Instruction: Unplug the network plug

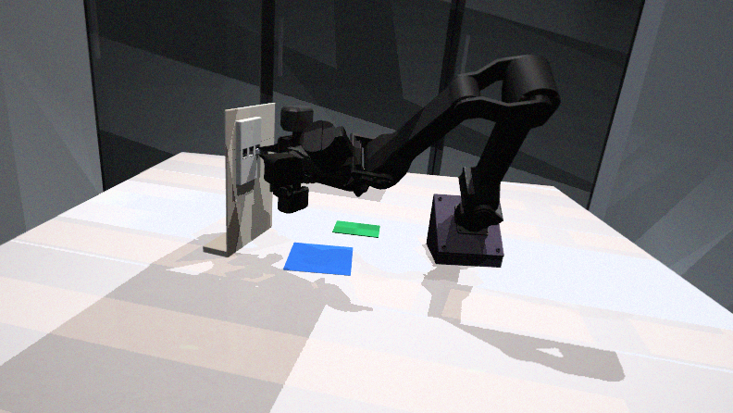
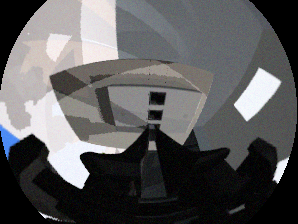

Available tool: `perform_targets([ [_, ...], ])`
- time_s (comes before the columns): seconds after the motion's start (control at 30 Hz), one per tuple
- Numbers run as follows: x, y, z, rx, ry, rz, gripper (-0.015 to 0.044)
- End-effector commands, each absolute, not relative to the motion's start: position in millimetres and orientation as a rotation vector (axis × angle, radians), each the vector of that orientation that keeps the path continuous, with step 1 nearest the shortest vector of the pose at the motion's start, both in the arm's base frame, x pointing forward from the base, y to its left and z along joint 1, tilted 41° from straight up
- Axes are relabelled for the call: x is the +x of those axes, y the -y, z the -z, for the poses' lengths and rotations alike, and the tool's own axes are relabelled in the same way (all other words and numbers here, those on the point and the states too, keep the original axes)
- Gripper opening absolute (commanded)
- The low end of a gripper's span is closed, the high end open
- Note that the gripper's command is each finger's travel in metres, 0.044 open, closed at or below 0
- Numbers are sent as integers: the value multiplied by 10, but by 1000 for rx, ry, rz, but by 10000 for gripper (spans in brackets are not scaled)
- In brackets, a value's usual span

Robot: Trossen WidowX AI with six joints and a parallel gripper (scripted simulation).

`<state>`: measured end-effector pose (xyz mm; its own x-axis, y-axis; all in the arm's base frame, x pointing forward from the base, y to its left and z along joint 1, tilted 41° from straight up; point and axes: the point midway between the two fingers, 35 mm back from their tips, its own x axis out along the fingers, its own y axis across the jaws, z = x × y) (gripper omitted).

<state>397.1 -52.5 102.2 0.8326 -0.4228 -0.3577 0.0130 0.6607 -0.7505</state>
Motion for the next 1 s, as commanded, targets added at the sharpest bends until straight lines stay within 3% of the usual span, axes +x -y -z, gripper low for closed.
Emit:
perform_targets([
  [0.0,3953,516,-1022,-823,-546,257,0],
  [0.97,3810,474,-1059,-823,-547,256,0],
])
